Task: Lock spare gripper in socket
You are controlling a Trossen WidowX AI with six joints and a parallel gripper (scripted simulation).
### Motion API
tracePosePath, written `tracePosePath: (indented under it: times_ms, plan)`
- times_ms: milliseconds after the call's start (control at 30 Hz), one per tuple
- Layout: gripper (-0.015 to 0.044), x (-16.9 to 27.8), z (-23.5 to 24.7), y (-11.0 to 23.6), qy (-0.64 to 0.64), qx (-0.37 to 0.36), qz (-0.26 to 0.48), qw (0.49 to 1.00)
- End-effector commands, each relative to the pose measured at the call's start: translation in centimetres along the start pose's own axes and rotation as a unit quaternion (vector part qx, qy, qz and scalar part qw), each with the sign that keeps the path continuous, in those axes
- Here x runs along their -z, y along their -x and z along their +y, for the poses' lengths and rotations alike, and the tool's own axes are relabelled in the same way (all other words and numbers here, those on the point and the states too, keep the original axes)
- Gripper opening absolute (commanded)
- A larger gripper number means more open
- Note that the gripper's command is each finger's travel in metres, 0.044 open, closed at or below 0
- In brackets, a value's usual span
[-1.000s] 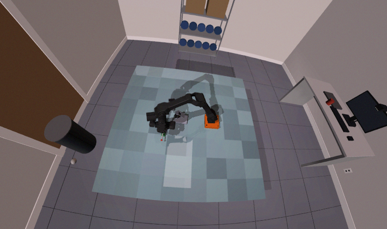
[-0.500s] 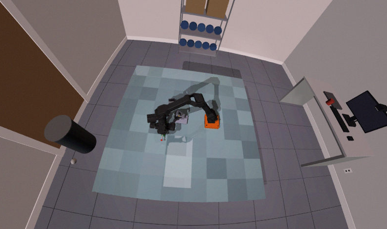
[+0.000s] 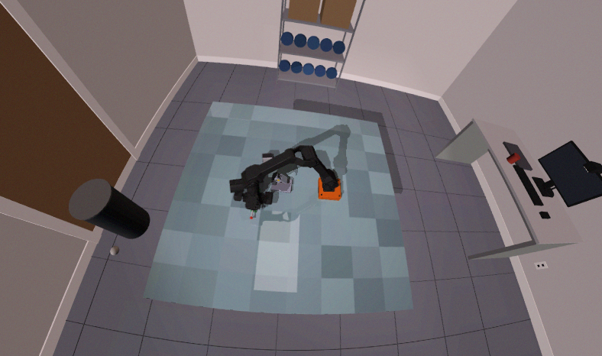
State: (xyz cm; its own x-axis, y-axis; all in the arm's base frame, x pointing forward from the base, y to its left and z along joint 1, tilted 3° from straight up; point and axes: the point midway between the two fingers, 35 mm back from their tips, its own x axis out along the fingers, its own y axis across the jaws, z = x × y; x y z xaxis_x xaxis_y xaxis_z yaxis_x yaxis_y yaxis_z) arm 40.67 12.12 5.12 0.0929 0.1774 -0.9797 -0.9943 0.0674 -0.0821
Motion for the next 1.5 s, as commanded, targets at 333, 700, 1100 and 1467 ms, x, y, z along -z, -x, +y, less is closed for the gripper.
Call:
tracePosePath:
  times_ms: [333,700,1100,1467]
  plan:
    - [0.0000,0.1,0.0,-0.1,0.002,0.001,0.001,1.000]
    - [0.0000,-0.2,0.3,1.6,-0.001,-0.006,0.002,1.000]
    - [0.0000,-0.2,0.6,2.4,-0.002,-0.015,0.004,1.000]
    - [0.0000,1.1,0.4,3.1,-0.003,-0.014,0.005,1.000]
